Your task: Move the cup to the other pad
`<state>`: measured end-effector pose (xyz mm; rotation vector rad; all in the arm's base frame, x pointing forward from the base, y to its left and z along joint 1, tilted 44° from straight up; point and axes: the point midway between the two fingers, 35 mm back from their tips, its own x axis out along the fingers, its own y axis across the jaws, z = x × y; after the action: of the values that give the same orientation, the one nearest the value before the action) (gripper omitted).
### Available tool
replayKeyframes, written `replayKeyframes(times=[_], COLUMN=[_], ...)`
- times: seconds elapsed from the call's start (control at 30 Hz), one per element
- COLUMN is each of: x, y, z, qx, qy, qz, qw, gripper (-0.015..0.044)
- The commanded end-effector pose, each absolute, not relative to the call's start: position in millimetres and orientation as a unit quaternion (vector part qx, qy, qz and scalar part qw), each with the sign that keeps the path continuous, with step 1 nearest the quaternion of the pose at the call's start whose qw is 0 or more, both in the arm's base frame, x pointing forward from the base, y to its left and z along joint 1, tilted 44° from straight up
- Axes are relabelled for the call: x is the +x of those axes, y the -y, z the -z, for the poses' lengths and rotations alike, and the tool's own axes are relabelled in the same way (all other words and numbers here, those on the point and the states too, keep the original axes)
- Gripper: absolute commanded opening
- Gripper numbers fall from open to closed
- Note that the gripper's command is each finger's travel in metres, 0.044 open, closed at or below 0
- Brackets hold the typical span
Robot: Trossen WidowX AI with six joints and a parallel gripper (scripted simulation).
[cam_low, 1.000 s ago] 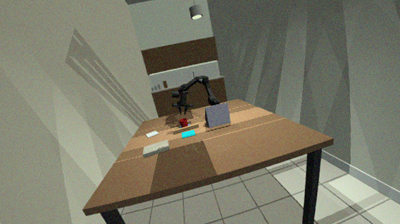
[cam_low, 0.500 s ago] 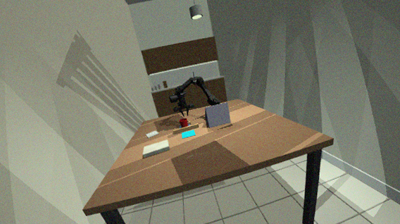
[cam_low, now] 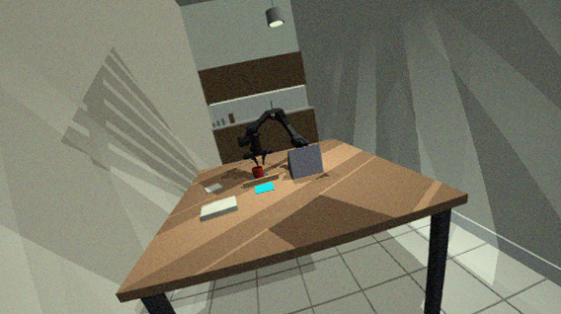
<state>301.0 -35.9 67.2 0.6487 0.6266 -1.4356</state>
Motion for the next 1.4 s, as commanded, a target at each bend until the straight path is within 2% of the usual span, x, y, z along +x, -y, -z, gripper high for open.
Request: replayKeyframes(times=[0.0, 1.0, 1.1, 1.37], x=[301, 300, 301, 301], y=[42, 70, 68, 68], z=[-61, -34, -35, -35], qx=[0.283, 0.281, 0.285, 0.285], qy=[-0.278, -0.276, -0.276, -0.276], qz=[0.636, 0.636, 0.636, 0.636], qw=[0.663, 0.663, 0.662, 0.662], gripper=[0.0148, 0.0148, 0.0069, 0.0016])
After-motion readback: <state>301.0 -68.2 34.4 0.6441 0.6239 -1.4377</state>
